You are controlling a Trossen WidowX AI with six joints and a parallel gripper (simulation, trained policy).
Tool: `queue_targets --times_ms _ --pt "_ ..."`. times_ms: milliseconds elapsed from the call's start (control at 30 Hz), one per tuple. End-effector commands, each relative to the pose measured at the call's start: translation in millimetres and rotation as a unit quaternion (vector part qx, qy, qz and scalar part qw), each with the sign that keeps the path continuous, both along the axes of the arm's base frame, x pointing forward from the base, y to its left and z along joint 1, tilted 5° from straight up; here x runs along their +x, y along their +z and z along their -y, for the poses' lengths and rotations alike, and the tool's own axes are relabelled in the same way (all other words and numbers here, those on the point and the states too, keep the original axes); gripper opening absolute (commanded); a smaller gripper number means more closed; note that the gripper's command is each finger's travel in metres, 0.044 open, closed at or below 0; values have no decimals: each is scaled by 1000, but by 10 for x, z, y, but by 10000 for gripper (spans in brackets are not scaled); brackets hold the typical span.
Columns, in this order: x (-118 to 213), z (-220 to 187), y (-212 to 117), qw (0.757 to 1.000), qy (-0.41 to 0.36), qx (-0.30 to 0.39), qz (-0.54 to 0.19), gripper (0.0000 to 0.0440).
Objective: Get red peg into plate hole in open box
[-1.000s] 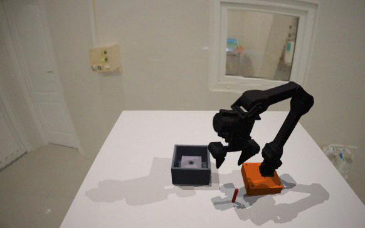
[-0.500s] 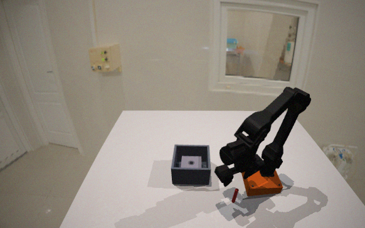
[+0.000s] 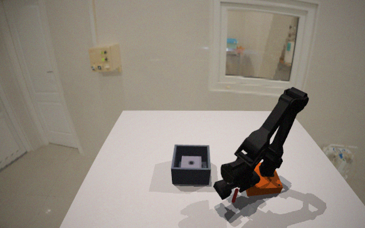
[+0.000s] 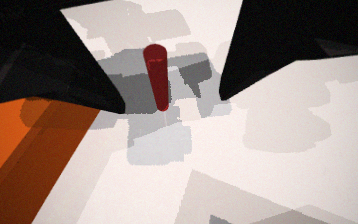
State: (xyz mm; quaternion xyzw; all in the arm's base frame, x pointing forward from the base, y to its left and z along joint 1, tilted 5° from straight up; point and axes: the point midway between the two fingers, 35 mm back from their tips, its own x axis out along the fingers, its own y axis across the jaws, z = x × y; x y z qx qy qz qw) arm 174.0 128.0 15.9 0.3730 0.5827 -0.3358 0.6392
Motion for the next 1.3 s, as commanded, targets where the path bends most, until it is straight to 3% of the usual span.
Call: queue_targets --times_ms 0,467,1267 --pt "-23 -2 -91 1000 -6 0 -4 383" --pt "-56 -41 -111 999 7 28 -41 22" --pt "677 245 788 994 68 -36 77 0"
